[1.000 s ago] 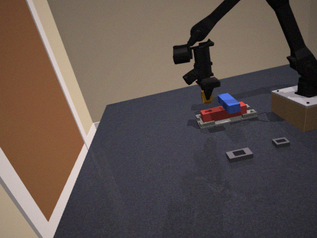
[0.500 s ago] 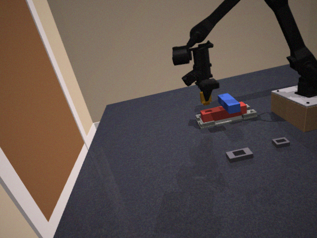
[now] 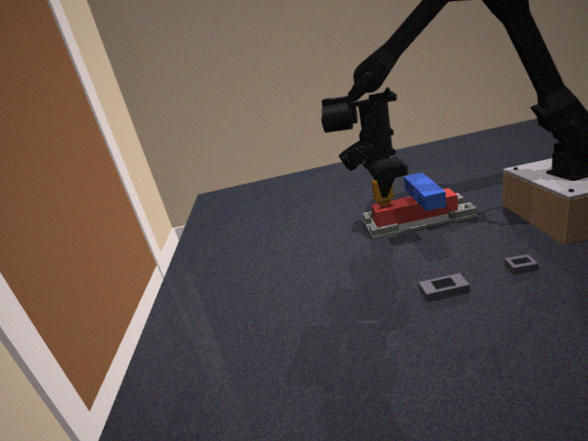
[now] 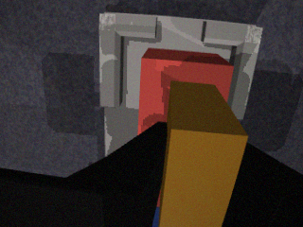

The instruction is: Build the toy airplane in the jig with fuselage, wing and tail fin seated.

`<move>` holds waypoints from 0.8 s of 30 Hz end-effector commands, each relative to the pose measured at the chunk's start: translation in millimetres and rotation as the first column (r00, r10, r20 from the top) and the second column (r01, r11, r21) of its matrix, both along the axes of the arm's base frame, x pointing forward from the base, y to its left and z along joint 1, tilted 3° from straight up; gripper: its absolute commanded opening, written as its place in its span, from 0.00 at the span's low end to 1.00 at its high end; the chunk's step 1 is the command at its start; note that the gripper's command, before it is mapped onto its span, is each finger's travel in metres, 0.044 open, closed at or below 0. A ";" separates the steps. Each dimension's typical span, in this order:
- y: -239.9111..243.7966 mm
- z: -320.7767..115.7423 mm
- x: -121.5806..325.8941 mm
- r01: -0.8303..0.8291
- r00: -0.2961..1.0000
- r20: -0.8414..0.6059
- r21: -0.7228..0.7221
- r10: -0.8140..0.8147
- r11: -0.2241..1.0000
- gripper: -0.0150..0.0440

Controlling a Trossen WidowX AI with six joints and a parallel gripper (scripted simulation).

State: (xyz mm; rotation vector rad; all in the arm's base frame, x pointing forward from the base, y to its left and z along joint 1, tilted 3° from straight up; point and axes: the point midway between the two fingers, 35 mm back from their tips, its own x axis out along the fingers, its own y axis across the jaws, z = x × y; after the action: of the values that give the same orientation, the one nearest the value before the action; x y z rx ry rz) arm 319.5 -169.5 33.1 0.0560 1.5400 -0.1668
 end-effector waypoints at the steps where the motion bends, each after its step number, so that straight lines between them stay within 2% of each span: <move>1: 0.6 -8.1 -0.8 -0.004 1.000 0.000 0.005 0.004 1.000 0.36; 13: 0.5 -10.0 -0.6 -0.004 1.000 0.000 0.005 0.004 1.000 0.36; 18: 0.0 -9.5 -1.1 0.000 1.000 -0.003 0.002 0.000 1.000 0.31; 20: 0.0 -9.5 -1.1 0.000 1.000 -0.003 0.002 0.000 1.000 0.25; 23: 0.0 -9.5 -1.1 0.000 1.000 -0.003 0.002 0.000 1.000 0.25; 24: 0.0 -9.5 -1.1 0.000 1.000 -0.003 0.002 0.000 1.000 0.30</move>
State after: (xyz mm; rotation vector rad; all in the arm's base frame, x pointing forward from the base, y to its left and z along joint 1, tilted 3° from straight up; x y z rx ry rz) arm 318.4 -169.5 23.6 0.0570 1.5434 -0.1657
